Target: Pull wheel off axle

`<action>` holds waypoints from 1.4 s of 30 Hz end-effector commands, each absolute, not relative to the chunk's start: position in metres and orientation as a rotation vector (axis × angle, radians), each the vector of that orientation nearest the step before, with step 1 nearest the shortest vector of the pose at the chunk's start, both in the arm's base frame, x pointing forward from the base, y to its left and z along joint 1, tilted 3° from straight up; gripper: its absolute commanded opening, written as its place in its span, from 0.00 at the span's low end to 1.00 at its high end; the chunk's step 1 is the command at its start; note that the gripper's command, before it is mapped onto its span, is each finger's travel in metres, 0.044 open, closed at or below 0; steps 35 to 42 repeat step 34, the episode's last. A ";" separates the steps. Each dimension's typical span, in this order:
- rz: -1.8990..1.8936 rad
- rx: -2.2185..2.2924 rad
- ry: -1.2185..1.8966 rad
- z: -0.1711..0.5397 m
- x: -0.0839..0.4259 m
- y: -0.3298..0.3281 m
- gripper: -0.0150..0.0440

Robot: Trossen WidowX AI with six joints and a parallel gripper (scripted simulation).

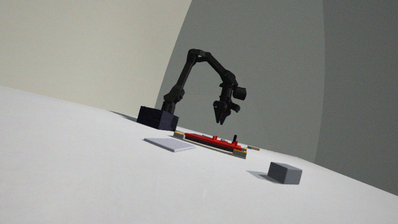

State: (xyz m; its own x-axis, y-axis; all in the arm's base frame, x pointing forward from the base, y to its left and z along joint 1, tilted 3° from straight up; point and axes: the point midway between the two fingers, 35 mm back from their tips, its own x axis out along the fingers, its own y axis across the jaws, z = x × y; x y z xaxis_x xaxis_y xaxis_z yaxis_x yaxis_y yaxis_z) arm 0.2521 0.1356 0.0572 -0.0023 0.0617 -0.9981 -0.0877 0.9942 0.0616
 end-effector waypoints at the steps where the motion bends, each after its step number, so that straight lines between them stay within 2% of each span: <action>1: 0.119 -0.024 1.575 0.070 0.225 0.120 1.00; 42: 0.120 -0.025 1.576 0.074 0.215 0.115 1.00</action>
